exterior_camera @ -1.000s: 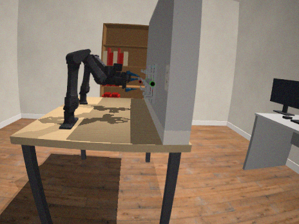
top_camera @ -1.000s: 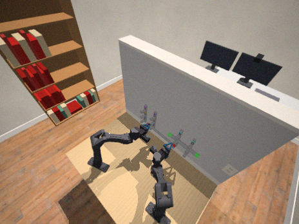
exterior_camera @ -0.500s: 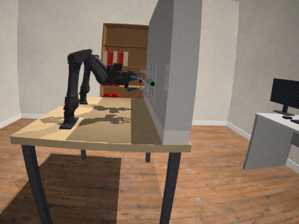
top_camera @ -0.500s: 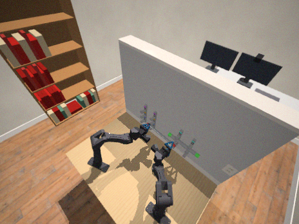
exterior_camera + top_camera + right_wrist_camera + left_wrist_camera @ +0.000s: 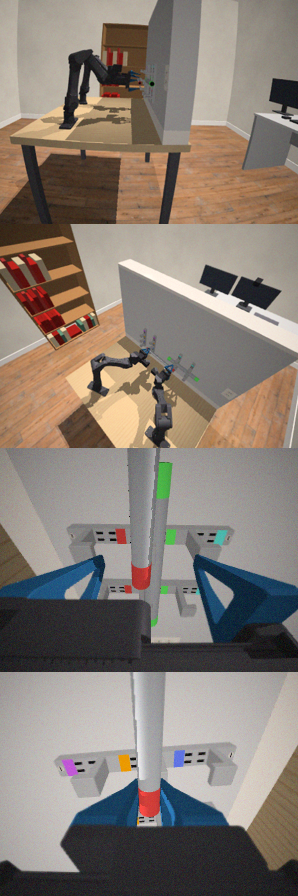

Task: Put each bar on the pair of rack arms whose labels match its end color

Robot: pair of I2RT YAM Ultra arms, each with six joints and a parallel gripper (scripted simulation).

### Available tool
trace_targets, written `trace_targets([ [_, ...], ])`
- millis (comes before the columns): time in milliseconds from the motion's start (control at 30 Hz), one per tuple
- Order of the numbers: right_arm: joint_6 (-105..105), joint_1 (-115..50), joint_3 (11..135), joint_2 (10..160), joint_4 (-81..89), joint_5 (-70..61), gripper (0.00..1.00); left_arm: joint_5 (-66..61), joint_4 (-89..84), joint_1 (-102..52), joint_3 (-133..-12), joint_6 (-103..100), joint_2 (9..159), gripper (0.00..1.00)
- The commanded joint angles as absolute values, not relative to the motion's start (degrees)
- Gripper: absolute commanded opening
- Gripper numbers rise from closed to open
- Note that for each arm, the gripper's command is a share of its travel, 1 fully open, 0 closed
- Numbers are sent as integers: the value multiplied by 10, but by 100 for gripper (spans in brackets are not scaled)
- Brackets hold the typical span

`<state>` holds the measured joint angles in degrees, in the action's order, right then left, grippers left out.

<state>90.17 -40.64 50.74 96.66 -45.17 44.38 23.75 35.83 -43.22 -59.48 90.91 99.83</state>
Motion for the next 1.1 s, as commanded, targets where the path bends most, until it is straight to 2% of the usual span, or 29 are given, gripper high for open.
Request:
trace_targets([
  [0, 899, -400, 526, 969, -448, 438, 100, 238, 392, -433, -597, 899, 992, 0],
  [1067, 899, -397, 530, 966, -441, 435, 100, 241, 377, -437, -608, 899, 988, 0],
])
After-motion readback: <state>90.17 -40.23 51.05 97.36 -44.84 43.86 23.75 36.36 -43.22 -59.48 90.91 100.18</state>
